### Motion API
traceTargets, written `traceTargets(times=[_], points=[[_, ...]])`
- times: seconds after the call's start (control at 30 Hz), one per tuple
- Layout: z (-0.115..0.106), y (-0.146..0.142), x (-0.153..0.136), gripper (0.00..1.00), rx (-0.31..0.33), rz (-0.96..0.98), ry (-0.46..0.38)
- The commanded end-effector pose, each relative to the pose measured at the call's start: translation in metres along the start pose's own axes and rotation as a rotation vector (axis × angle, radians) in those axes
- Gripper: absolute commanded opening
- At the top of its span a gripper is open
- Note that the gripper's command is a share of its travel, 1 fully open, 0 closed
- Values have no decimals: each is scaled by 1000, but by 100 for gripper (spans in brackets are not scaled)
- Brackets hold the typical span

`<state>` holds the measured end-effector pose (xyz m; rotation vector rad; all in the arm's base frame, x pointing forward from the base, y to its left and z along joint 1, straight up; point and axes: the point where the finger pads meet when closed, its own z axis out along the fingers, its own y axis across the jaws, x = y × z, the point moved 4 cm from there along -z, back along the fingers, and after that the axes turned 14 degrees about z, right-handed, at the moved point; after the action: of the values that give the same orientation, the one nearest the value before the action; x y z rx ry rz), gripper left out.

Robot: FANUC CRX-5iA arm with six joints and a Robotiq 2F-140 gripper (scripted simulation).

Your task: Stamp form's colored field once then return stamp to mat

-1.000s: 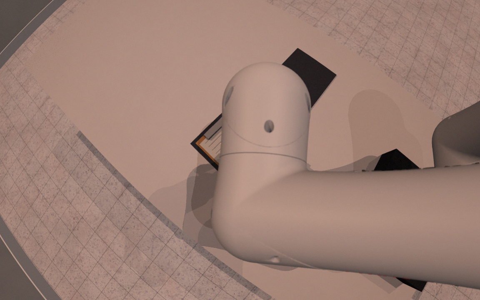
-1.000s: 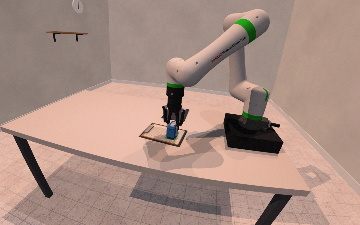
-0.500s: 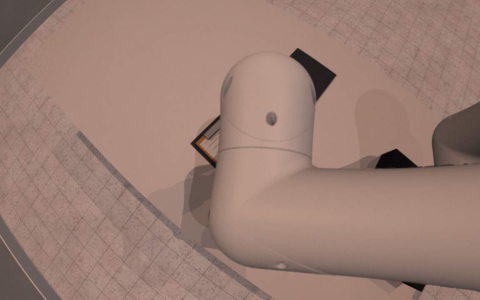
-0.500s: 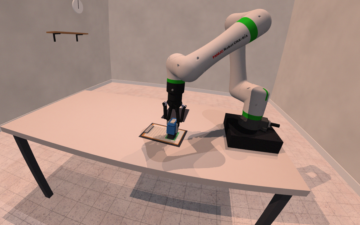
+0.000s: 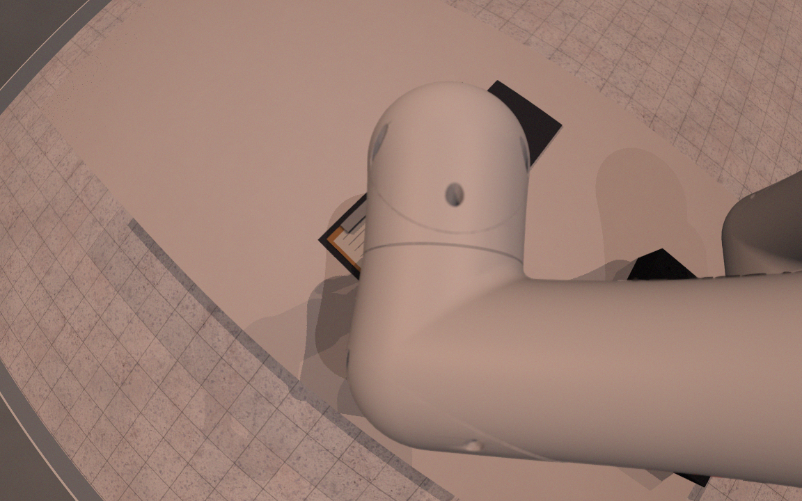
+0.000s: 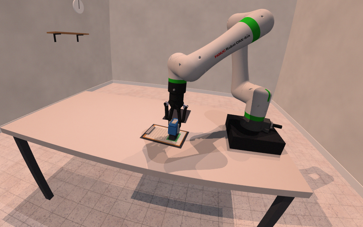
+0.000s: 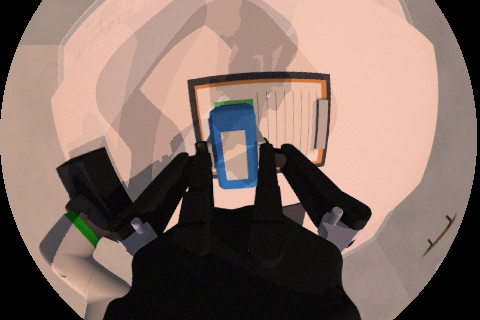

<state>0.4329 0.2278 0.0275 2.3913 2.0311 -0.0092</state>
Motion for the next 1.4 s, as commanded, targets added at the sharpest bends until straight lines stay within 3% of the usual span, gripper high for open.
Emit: traceTargets(times=[0.0,0.17,0.4,0.8,0.93,1.17,1.23,1.27,1.37], points=[[0,0,0,17,0,0,0],[-2,0,0,17,0,0,0],[-38,0,0,17,0,0,0],[-38,8,-8,17,0,-10,0],[-39,57,-67,17,0,-85,1],[-39,90,-149,17,0,-262,0],[-39,90,-149,17,0,-262,0],[-38,104,-183,17,0,-274,0],[-38,115,-214,17,0,-284,0]])
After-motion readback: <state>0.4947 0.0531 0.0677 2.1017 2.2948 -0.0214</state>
